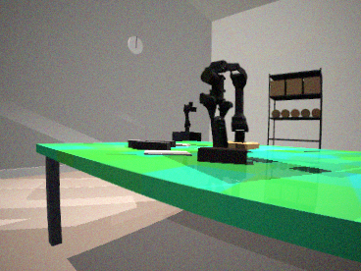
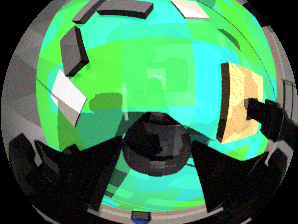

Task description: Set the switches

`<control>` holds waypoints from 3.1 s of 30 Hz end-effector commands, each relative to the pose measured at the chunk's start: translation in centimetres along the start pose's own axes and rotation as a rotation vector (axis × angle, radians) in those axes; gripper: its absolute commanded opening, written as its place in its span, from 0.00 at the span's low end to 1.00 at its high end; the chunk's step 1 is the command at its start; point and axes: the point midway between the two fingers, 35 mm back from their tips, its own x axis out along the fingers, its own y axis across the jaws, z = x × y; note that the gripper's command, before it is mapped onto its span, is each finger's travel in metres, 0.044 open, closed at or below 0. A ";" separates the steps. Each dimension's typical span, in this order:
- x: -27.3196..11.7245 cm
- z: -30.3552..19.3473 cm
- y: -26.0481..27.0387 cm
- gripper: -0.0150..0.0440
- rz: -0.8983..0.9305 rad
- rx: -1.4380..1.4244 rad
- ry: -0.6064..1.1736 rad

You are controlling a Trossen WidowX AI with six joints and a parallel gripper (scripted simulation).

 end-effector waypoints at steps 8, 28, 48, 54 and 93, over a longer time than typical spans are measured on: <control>0.5 1.0 -0.1 0.83 -0.004 -0.003 -0.007; 1.0 2.5 -0.1 0.83 -0.004 -0.003 -0.008; 1.6 4.0 -0.1 0.83 -0.004 -0.003 -0.010; 1.8 4.5 -0.1 0.83 -0.004 -0.003 -0.010; 3.3 7.1 -0.1 0.83 -0.004 -0.003 -0.013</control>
